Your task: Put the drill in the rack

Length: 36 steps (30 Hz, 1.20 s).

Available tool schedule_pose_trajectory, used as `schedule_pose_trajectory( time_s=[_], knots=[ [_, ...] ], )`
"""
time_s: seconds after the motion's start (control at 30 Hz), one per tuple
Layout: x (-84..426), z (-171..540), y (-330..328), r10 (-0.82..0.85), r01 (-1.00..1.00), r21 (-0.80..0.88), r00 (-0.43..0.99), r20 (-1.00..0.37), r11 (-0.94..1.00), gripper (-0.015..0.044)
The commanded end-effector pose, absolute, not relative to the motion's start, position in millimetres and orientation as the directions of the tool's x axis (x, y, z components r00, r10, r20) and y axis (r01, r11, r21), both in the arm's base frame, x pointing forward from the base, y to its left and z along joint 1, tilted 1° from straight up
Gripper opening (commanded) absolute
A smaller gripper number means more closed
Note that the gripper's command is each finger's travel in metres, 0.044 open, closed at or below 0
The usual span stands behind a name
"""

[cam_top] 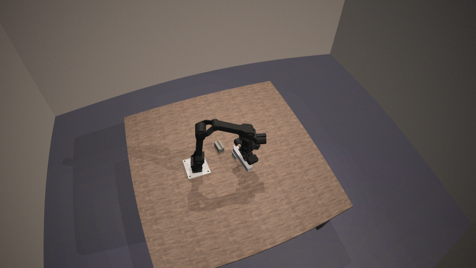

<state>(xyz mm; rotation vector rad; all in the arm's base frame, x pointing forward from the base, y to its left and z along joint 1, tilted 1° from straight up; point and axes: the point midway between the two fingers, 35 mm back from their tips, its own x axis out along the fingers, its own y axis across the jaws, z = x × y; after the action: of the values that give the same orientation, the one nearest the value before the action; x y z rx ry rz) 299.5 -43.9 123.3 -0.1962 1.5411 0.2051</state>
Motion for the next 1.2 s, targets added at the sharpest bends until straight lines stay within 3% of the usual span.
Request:
schedule_pose_trajectory(
  time_s=[0.0,0.33,0.43,0.6,0.83,1.17],
  knots=[
    [302,136,-45,0.003,-0.255,-0.002,0.019,-1.000,0.967,0.0105],
    [304,197,-43,0.004,-0.255,-0.001,0.019,-1.000,0.967,0.0368],
    [304,176,-19,0.009,-0.457,-0.004,0.026,-1.000,0.890,0.0440],
    [293,132,55,0.015,-0.927,-0.014,0.021,-1.000,0.374,0.0440],
    [263,93,112,0.018,-0.971,-0.019,0.016,-1.000,-0.238,0.0440],
    [262,92,114,0.018,-0.967,-0.019,0.015,-1.000,-0.255,0.0440]
  ],
)
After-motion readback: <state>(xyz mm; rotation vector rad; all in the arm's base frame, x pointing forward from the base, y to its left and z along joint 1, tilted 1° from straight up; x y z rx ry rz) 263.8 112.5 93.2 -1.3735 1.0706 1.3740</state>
